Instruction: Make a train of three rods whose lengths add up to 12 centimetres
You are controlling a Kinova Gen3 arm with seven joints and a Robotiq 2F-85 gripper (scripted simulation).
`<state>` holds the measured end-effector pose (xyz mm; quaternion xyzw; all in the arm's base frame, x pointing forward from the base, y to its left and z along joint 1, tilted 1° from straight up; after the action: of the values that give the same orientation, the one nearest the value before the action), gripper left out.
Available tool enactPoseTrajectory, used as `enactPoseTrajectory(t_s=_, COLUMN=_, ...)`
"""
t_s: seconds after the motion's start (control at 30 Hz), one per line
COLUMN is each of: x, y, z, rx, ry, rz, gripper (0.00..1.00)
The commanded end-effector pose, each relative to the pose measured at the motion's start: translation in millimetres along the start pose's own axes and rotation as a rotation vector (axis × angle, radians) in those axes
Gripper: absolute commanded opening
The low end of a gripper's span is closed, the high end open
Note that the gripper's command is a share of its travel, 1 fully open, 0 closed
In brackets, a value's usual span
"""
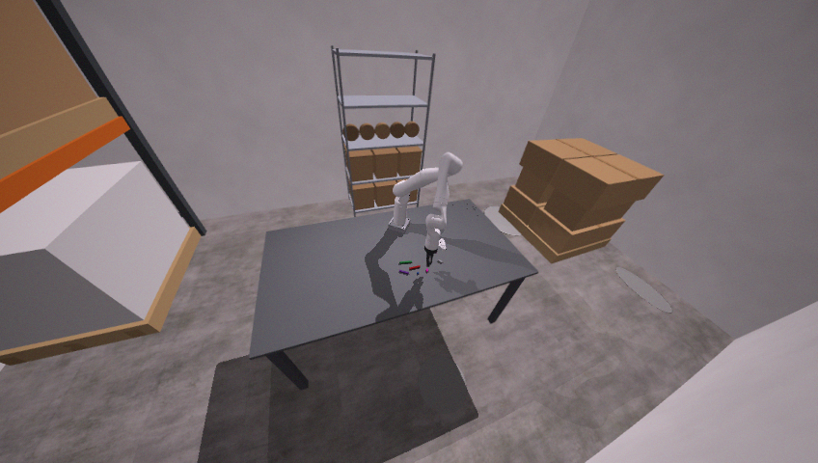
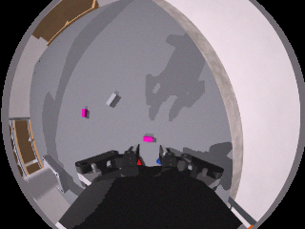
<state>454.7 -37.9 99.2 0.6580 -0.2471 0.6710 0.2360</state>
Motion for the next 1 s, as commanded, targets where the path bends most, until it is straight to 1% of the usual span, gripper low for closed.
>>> enactPoseTrajectory(t_s=0.0, x=-0.4, y=-0.6, z=-1.5, rx=-0.017, ry=-0.003, rz=0.003, gripper=0.35)
enactPoseTrajectory(t_s=0.27, x=-2.7, y=-0.6, z=-1.6, rx=-0.017, ry=-0.003, rz=0.002, gripper=0.35)
enactPoseTrajectory(t_s=0.67, x=-12.5, y=-0.6, z=-1.9, rx=-0.018, ry=-0.004, rz=0.002, gripper=0.35)
enactPoseTrajectory(t_s=0.97, x=-26.9, y=-0.3, z=-2.3, rx=-0.018, ry=-0.005, rz=0.000, gripper=0.35)
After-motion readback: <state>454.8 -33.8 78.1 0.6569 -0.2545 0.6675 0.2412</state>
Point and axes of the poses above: the point where the finger pads meet when closed, its own x axis back along the fingers, its own z axis across the jaws, y = z × x, the point moved 5 cm from there along x, back along the fingers, and after that the axes turned 7 degrees about -x, right-handed, at the moved point
